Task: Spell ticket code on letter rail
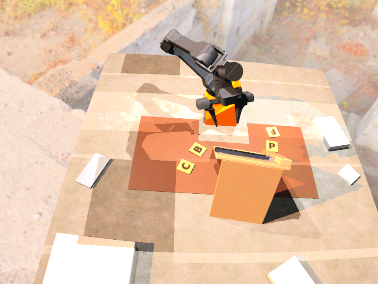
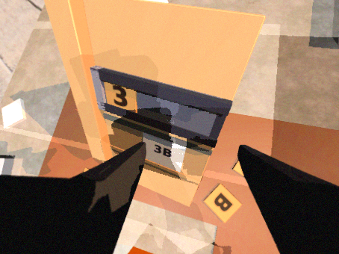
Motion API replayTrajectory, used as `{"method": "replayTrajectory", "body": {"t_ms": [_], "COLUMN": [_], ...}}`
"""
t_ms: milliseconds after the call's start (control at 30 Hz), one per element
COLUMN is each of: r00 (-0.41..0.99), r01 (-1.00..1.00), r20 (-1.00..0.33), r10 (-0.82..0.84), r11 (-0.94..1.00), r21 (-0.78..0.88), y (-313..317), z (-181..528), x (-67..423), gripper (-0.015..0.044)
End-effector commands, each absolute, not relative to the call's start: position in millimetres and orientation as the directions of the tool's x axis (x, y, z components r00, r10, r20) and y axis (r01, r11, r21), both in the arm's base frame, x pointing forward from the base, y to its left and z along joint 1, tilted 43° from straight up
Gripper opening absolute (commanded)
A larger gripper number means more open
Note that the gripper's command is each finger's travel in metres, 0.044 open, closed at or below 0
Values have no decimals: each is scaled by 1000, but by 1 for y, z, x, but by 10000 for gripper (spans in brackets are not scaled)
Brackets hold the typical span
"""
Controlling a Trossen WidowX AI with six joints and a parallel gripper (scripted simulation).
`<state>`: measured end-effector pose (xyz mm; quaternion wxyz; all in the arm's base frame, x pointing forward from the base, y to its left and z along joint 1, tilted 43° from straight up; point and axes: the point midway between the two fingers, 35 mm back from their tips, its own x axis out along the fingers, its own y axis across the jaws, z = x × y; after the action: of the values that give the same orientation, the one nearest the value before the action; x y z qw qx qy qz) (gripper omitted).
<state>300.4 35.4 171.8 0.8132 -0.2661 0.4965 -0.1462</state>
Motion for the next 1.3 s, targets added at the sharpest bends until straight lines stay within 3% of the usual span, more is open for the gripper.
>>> {"method": "replayTrajectory", "body": {"t_ms": [0,167,300,433,700,933,1267], "r00": [369,336,285,213,69,-90,-110], "r01": [720,883,926,977,931,777,749], "r20": [-708,-702,-692,-698,-714,-727,-728], "r10": [-602,-628,-664,-684,-696,-681,-676], "r11": [667,470,376,126,-213,-505,-538], "r21": [-192,2,21,174,297,377,386], "y": [-34,-56,-73,-92,-120,-143,-144], "z": [150,144,144,125,99,73,69], "x": [288,281,282,269,243,208,201], "gripper": [340,340,340,340,340,340,340]}}
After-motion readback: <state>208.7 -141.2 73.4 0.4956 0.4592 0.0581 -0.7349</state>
